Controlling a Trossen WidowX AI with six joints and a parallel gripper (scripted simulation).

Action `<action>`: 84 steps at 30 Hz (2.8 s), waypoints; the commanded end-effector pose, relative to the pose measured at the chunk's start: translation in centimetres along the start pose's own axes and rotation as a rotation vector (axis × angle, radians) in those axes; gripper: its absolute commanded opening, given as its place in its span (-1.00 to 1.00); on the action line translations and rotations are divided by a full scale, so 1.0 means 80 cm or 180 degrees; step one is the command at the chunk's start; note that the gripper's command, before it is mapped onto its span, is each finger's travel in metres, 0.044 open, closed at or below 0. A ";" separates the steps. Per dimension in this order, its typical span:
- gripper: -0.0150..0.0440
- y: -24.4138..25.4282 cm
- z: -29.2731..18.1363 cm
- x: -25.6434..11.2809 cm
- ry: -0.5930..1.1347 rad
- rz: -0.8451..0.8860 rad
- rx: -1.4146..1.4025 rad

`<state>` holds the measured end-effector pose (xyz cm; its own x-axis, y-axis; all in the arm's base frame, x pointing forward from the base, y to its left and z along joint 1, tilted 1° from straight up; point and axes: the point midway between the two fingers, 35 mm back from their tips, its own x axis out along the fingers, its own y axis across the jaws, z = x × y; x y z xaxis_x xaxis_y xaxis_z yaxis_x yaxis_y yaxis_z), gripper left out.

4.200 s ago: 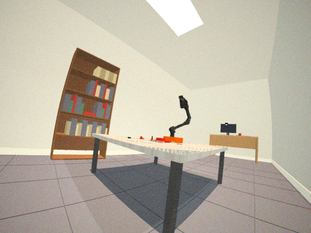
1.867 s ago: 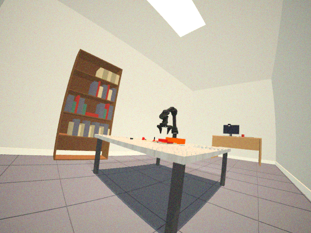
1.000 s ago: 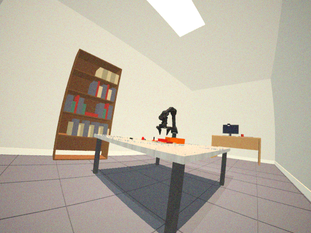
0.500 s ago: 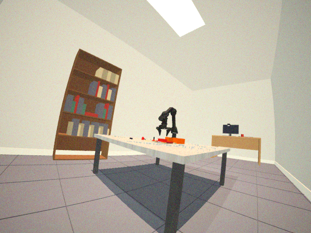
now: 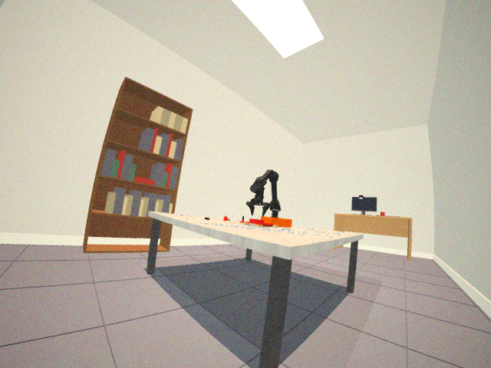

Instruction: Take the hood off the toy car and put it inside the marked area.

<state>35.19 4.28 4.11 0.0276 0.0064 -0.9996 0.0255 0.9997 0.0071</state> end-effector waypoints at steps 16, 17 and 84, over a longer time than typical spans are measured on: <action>1.00 -0.001 -0.002 0.019 0.0025 -0.0013 0.0014; 1.00 -0.001 -0.002 0.019 0.0025 -0.0013 0.0014; 0.51 0.000 -0.001 0.046 0.0008 -0.0001 0.0000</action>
<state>35.20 4.31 0.36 0.0244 0.0071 -0.9997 0.0257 0.9996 0.0077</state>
